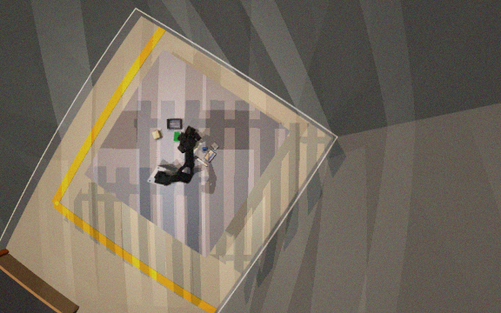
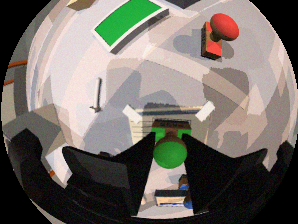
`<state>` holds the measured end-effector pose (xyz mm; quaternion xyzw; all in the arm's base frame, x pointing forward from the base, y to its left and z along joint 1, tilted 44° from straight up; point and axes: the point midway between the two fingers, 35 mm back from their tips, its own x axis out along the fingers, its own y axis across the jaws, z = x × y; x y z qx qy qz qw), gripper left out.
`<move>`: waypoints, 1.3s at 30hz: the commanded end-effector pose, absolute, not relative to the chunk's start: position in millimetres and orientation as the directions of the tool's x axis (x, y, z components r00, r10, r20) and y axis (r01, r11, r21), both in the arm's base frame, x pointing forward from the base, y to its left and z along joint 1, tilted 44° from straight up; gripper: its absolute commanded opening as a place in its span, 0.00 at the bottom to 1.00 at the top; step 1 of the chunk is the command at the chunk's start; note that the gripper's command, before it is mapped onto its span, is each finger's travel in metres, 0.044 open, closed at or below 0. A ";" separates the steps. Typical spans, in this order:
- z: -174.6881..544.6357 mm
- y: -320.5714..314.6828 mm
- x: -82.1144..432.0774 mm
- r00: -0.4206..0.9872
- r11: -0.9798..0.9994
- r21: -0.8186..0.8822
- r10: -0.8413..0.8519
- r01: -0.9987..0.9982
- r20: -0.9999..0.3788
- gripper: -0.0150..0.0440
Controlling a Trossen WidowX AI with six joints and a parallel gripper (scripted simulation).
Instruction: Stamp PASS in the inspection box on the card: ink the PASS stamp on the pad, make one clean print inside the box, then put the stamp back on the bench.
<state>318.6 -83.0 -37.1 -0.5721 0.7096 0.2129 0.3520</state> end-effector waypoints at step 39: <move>-33.9 -81.4 318.9 -0.097 0.254 -0.102 -0.665 -0.962 -0.741 0.25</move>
